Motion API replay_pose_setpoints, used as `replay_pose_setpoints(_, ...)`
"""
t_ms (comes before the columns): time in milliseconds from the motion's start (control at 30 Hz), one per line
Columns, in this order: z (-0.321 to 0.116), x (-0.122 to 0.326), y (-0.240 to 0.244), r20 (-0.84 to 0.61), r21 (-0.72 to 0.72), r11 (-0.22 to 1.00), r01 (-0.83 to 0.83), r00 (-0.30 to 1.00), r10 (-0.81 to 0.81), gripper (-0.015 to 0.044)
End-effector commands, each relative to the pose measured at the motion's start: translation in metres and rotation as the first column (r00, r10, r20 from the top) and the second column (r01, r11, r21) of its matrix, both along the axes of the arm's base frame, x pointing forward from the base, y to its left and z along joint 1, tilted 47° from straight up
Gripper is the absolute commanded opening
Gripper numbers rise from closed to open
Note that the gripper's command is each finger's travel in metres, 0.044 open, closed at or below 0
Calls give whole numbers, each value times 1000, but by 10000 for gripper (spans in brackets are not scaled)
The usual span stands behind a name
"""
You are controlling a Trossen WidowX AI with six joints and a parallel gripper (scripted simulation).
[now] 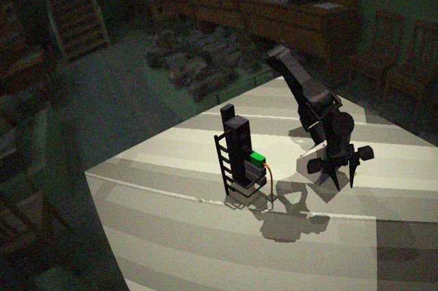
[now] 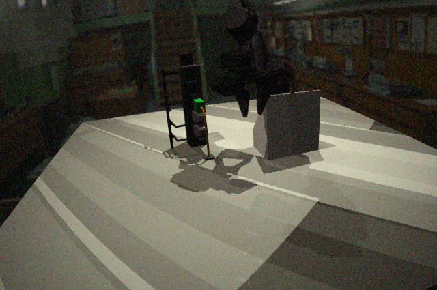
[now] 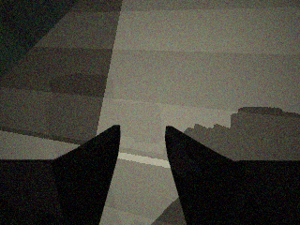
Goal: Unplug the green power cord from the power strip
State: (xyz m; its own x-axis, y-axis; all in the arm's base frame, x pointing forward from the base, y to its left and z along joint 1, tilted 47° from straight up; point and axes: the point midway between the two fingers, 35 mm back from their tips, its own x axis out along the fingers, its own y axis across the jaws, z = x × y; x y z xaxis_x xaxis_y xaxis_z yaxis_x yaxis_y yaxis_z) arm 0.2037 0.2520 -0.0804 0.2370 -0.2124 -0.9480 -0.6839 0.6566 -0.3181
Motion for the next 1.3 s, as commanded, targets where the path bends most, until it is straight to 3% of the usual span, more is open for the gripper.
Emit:
replay_pose_setpoints(0,42,35,-52,-122,-242,946,-216,974,191,160)
replay_pose_setpoints(267,95,58,-112,-389,-388,787,-479,859,331,160)
replay_pose_setpoints(533,156,69,-173,-693,-344,589,-731,621,366,160)
replay_pose_setpoints(1267,166,71,-182,-710,-335,577,-745,602,366,160)
